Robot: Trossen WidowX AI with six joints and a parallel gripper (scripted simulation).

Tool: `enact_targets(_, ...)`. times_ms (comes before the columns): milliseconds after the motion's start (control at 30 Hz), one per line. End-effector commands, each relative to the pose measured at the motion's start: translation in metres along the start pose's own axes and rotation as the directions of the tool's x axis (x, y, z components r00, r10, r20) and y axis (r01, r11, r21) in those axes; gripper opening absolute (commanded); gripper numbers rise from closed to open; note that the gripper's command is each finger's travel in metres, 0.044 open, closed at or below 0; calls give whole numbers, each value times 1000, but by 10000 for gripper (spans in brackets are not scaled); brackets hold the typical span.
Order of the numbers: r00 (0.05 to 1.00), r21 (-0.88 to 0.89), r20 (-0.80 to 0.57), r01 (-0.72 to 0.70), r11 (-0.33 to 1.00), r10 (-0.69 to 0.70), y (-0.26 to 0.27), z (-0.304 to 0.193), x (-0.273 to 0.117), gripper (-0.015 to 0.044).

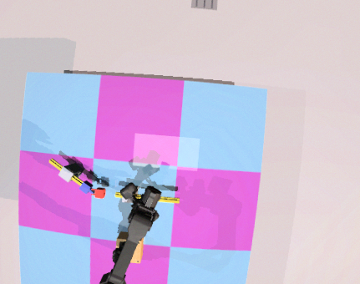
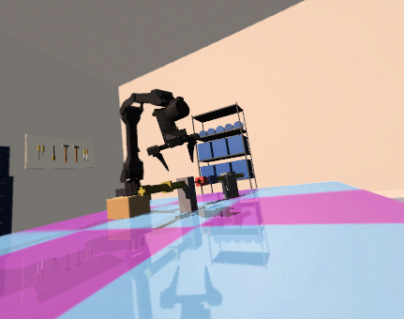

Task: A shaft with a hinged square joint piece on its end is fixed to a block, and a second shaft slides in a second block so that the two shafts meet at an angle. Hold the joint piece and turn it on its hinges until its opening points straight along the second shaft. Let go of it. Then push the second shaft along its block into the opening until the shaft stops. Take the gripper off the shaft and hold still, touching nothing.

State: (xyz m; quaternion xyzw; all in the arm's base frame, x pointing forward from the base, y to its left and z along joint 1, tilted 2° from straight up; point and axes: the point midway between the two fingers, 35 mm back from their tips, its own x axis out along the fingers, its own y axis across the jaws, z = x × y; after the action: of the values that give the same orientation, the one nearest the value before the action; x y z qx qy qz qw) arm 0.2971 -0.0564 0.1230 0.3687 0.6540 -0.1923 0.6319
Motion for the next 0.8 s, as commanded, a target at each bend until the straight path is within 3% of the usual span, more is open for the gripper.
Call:
enact_targets(0, 999, -130, 43, 37, 991, -31, -11, 17, -8, 440)
enact_targets(333, 986, -428, 118, 157, 890, -117, -45, 49, -23, 440)
enact_targets(767, 955, -719, 181, 291, 631, -235, -92, 82, -44, 440)
